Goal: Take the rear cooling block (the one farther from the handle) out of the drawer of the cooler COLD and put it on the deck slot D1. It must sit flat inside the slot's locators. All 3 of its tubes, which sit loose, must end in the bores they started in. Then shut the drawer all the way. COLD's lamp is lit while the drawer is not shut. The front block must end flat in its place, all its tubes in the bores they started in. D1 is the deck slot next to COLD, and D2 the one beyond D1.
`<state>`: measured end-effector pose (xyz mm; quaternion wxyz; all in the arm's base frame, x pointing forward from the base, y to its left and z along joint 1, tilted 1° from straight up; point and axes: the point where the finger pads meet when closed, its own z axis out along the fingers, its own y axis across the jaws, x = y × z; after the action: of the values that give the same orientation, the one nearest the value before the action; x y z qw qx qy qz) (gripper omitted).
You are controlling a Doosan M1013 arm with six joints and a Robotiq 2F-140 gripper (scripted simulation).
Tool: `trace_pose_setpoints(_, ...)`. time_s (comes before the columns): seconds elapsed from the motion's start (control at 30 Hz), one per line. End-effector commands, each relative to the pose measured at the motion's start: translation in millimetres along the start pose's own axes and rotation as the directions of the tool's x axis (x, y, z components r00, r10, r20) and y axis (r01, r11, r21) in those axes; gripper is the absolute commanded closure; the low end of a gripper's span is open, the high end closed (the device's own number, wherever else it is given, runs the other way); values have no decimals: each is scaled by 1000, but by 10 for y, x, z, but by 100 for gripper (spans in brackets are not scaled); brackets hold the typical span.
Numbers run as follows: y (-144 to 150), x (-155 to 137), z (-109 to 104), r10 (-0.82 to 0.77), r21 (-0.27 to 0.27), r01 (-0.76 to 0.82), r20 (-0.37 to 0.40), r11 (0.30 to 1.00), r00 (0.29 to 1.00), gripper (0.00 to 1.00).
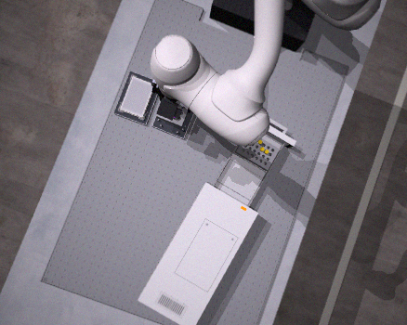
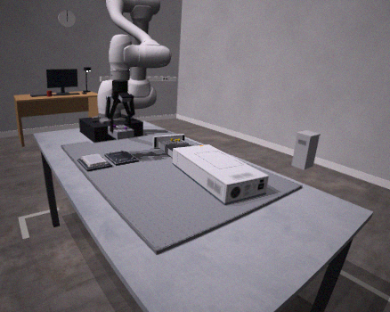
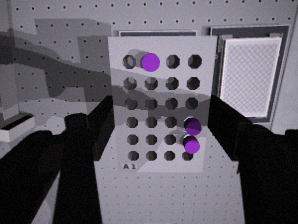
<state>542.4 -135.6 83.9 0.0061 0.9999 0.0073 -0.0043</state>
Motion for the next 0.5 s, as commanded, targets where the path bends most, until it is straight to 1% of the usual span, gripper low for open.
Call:
trace_pose_setpoints(0.0, 15, 6, -16, 1, -1, -1, -4, 1000, 1000, 90)
trace_pose_setpoints(0.17, 15, 6, -16, 1, -1, -1, -4, 1000, 1000, 90)
trace_pose_setpoints(0.23, 27, -12, 108, 2, -1, -2, -2, 1000, 1000, 90)
trace_pose_setpoints(0.47, 31, -9, 389, 1, -2, -1, -1, 1000, 1000, 90)
